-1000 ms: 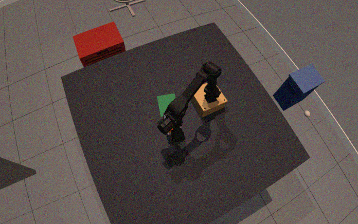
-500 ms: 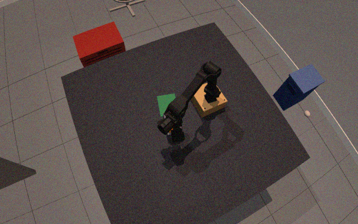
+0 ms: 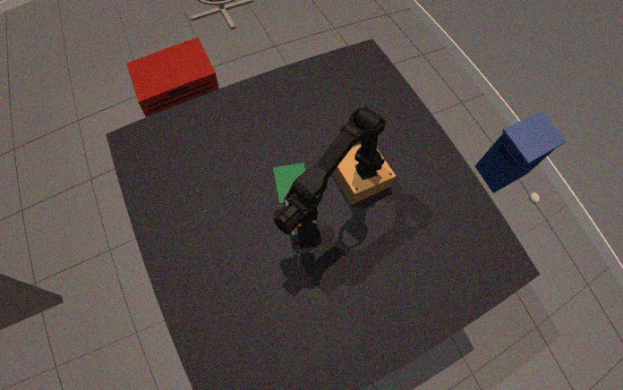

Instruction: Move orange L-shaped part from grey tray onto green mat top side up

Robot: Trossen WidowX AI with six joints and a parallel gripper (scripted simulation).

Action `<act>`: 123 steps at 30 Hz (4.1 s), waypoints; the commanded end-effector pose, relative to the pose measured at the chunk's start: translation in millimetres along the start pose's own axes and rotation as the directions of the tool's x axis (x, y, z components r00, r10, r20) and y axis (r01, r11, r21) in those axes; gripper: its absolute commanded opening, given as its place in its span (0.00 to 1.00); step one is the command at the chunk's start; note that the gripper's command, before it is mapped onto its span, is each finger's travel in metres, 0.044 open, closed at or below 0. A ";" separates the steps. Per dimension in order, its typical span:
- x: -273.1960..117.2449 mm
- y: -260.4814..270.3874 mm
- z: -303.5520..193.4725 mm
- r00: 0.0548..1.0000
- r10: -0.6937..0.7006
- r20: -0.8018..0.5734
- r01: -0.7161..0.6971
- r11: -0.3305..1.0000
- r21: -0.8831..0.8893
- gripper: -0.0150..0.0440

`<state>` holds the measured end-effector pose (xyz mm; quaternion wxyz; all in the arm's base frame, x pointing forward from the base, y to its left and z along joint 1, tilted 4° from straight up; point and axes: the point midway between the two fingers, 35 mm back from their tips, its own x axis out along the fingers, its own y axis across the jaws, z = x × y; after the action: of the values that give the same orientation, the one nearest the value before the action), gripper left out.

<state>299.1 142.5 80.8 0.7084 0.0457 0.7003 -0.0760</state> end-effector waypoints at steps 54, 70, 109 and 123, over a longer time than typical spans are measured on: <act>109.5 -4.1 -3.0 1.000 -0.013 -0.009 0.013 1.000 -0.005 0.56; 103.4 1.4 -2.9 1.000 -0.009 -0.010 0.009 1.000 -0.002 0.56; -0.7 0.4 0.5 1.000 0.002 0.003 -0.002 1.000 0.000 0.56; -1.2 -22.4 5.5 1.000 -0.004 0.001 0.004 0.902 -0.433 0.73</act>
<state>300.2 131.7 81.0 0.7072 -0.0440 0.7055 0.0118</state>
